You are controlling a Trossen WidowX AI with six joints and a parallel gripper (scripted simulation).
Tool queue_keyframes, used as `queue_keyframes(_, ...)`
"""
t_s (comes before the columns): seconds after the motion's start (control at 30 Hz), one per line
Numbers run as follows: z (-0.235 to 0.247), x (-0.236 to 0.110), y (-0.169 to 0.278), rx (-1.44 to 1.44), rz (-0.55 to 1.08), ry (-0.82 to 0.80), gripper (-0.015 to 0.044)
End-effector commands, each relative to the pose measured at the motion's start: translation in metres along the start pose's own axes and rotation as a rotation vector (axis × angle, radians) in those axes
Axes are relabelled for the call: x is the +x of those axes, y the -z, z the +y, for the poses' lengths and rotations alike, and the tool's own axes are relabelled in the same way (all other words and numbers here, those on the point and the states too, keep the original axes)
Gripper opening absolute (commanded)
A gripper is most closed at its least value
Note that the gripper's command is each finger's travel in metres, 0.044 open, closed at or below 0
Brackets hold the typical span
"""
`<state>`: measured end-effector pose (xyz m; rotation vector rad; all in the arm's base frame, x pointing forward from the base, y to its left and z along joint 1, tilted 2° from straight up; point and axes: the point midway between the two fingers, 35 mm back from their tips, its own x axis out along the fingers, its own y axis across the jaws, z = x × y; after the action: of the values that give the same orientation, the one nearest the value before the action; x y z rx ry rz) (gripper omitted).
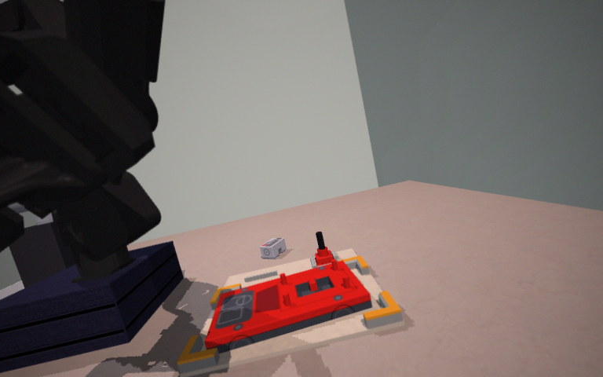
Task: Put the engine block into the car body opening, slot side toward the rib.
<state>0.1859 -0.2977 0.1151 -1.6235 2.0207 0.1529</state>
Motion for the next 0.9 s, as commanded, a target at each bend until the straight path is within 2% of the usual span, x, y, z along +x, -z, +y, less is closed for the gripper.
queue_keyframes(0.0, 0.0, 0.0, 0.0, 0.0, 0.0, 0.0, 0.0426)
queue_keyframes(0.03, 0.0, 0.0, 0.0, 0.005, -0.002, 0.002, 0.044)
queue_keyframes(0.5, -0.034, -0.032, -0.042, 0.421, -0.182, 0.086, 0.044)
queue_keyframes(0.87, -0.054, -0.066, -0.077, 0.757, -0.358, 0.07, 0.044)
